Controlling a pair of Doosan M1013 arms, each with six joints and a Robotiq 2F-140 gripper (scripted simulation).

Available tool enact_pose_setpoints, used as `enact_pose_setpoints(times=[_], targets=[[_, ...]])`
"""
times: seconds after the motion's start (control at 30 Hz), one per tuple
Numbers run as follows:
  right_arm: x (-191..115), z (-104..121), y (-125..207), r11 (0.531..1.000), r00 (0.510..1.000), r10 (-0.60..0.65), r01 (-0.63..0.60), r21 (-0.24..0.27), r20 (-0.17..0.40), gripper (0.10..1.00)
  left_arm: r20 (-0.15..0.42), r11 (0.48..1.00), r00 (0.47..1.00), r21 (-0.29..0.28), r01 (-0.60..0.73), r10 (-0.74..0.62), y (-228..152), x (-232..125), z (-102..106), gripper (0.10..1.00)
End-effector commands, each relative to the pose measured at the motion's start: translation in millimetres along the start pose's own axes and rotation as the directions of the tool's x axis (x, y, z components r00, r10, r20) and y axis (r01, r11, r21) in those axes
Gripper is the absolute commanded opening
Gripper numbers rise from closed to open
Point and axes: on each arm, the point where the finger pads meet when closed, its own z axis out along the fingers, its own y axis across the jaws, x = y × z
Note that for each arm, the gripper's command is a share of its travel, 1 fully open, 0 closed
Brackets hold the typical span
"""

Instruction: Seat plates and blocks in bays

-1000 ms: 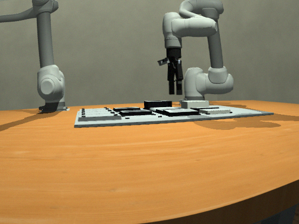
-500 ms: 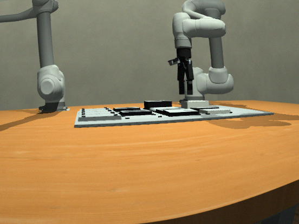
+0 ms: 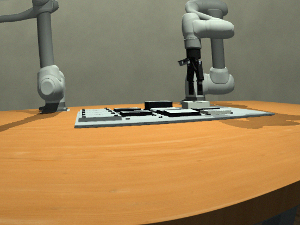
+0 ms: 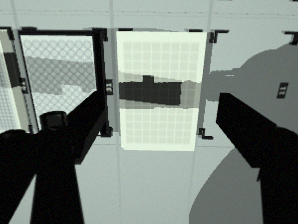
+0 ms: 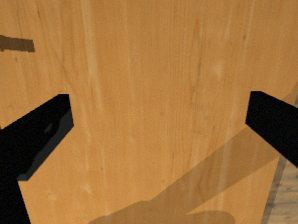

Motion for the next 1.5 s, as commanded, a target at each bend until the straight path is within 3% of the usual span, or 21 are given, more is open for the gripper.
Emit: enact_pose_setpoints(times=[0.0, 1.47], targets=[[0.2, -0.9, -0.1, 1.0, 1.0, 0.0, 0.0, 0.0, -0.001, 1.0, -0.001, 1.0, 1.0, 0.001, 0.0, 0.0, -0.8, -0.7, -0.9, 0.698], [0.2, -0.9, -0.1, 1.0, 1.0, 0.0, 0.0, 0.0, -0.001, 1.0, -0.001, 1.0, 1.0, 0.001, 0.0, 0.0, -0.9, -0.7, 47.0, 0.698]])
